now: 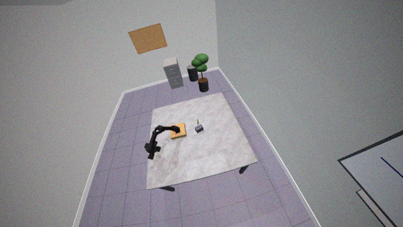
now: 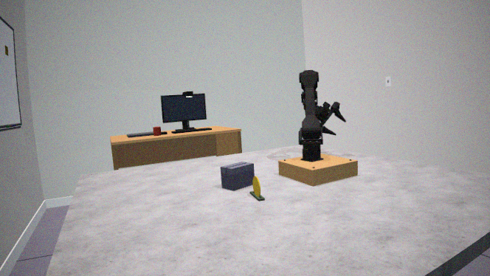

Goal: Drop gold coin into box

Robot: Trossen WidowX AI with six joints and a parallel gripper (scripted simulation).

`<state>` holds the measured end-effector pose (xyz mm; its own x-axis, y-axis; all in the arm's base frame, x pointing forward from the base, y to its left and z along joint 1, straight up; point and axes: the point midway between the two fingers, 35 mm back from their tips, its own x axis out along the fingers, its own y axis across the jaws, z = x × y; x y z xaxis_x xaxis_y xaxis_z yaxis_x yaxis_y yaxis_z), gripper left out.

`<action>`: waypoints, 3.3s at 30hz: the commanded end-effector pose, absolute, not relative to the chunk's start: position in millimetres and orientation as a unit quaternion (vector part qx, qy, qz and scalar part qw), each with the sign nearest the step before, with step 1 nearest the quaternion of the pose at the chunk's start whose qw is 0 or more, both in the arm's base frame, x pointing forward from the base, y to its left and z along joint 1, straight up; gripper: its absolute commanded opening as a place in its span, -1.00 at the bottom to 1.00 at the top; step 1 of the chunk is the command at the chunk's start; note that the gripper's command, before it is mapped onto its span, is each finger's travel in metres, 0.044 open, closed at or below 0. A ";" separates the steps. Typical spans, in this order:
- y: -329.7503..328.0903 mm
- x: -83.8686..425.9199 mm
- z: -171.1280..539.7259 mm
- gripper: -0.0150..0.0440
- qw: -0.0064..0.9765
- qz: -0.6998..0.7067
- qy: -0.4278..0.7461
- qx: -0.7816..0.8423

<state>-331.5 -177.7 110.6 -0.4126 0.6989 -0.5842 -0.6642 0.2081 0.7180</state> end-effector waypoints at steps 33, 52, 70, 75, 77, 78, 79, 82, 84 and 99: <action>-343.4 38.5 106.5 0.05 -0.146 0.837 -0.239 -0.471; -242.0 231.5 106.0 0.05 -0.548 0.475 -0.639 -0.256; -40.5 319.6 110.3 0.05 -0.670 -0.108 -0.710 0.188; 12.4 324.6 112.3 0.05 -0.641 -0.254 -0.659 0.301; 33.7 324.2 113.3 0.05 -0.623 -0.309 -0.631 0.344; 44.3 323.5 113.8 0.05 -0.613 -0.336 -0.615 0.364; 55.0 322.5 114.3 0.05 -0.602 -0.362 -0.599 0.385; 80.2 314.2 115.5 0.05 -0.570 -0.425 -0.553 0.434; 82.1 313.2 115.6 0.05 -0.567 -0.430 -0.549 0.438; 84.4 311.4 82.4 0.05 -0.567 -0.431 -0.549 0.438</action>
